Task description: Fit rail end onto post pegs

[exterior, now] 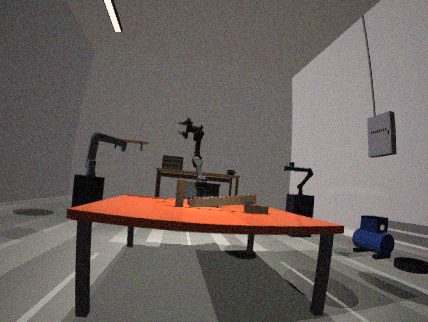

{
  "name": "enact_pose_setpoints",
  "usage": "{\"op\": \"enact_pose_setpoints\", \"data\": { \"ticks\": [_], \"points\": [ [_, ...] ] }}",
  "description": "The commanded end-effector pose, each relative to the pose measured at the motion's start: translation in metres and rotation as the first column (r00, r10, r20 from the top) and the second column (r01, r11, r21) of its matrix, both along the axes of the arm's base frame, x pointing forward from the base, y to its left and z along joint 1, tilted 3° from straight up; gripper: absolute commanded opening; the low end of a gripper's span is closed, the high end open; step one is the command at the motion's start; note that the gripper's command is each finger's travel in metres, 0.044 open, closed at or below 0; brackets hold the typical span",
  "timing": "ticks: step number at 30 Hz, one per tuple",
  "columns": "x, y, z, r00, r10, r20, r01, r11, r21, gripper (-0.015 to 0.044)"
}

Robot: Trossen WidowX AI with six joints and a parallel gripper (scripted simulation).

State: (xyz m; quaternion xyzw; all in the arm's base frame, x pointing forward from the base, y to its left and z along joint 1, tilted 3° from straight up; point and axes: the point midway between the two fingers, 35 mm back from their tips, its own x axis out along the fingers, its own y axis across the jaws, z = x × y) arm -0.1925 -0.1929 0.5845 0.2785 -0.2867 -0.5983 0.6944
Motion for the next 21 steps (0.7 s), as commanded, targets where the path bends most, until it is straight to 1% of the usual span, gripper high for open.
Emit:
{"op": "enact_pose_setpoints", "data": {
  "ticks": [1,2,6,11,16,21],
  "points": [
    [0.001,0.000,0.001,1.000,-0.003,-0.008,0.003,1.000,-0.004,0.0426],
    [0.006,0.002,0.005,0.999,-0.011,-0.030,0.010,1.000,-0.015,0.0440],
    [0.042,0.012,0.033,0.977,-0.076,-0.197,0.054,0.992,-0.113,0.0440],
    [0.099,0.028,0.065,0.906,-0.163,-0.391,0.062,0.964,-0.259,0.0440],
    [0.166,0.046,0.087,0.801,-0.249,-0.544,0.012,0.915,-0.402,0.0440],
    [0.239,0.067,0.096,0.675,-0.329,-0.661,-0.097,0.848,-0.521,0.0440]
  ]
}}
